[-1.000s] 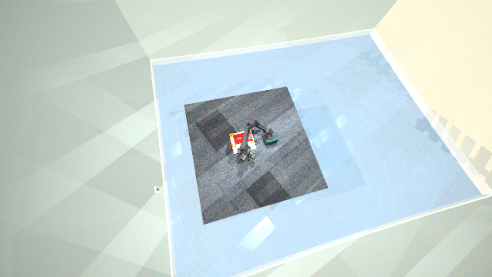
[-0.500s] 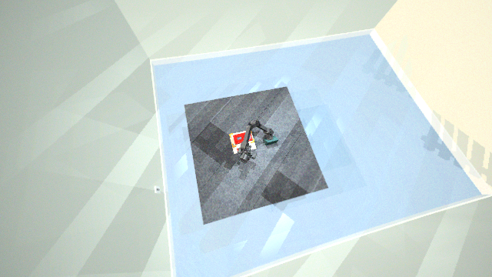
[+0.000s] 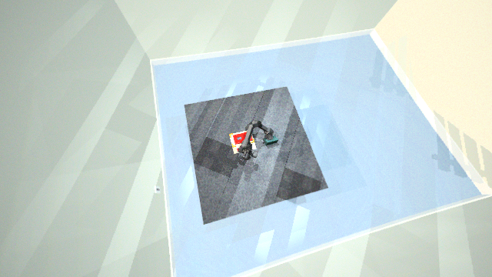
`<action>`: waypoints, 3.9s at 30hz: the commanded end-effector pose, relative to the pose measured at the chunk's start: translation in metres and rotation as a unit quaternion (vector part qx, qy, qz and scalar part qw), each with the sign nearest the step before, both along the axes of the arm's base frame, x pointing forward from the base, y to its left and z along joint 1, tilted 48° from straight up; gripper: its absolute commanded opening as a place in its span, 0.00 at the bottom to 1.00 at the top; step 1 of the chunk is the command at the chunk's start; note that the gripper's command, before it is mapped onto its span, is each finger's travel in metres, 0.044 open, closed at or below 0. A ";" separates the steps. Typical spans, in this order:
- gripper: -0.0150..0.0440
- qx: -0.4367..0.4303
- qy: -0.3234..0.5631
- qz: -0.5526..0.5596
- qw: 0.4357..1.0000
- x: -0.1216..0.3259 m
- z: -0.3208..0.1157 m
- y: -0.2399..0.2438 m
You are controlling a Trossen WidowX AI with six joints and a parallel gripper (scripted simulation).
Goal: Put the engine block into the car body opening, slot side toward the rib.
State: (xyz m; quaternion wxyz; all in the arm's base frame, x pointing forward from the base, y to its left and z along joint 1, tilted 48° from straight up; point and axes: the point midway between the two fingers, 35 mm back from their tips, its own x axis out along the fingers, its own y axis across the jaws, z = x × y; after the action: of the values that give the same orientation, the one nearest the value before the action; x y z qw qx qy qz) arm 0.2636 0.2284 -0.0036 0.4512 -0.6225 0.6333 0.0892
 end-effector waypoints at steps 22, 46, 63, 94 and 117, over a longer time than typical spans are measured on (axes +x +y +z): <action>0.25 0.028 -0.071 -0.069 0.995 0.020 0.037 -0.022; 0.25 0.059 -0.181 -0.176 0.966 0.049 0.075 -0.086; 0.25 0.073 -0.260 -0.250 0.930 0.059 0.099 -0.136; 0.52 0.081 -0.339 -0.321 0.881 0.057 0.119 -0.182; 0.52 0.078 -0.328 -0.310 0.889 0.058 0.122 -0.183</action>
State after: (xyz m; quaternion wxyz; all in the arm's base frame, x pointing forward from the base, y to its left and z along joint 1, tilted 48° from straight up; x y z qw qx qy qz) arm 0.3206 0.0456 0.1152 0.6833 -0.3498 0.6034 -0.2161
